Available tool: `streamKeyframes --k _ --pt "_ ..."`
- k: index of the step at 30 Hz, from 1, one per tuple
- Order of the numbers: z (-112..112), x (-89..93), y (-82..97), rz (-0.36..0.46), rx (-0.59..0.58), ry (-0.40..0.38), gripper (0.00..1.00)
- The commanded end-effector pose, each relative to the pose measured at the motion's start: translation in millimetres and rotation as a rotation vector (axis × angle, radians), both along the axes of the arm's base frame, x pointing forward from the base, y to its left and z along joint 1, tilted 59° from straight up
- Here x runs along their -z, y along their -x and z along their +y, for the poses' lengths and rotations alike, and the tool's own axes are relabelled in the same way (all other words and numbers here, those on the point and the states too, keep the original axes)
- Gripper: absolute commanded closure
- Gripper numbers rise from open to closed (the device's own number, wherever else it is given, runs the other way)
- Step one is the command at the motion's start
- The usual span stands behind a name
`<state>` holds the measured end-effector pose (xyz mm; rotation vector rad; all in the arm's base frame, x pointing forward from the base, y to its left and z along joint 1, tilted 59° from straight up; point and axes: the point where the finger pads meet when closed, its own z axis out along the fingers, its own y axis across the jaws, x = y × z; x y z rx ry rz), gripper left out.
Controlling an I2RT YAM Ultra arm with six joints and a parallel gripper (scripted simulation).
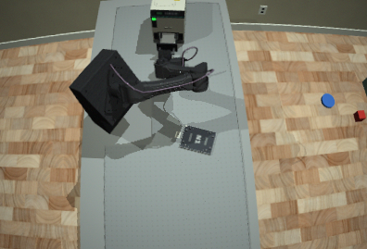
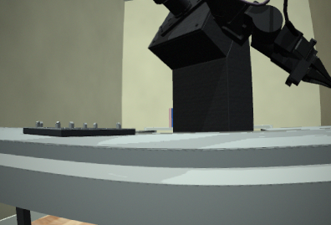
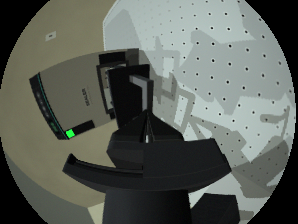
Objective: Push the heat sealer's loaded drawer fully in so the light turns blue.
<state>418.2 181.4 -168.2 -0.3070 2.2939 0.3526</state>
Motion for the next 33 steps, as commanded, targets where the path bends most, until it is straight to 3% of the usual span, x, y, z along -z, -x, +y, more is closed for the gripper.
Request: streamKeyframes --k 1,18,33 --pt "-10 2.3 -7.7 -0.009 0.047 0.041 1.0" --pt "-10 2.3 -7.7 -0.009 0.047 0.041 1.0" --pt "14 16.3 -9.8 0.001 0.036 0.039 1.0"
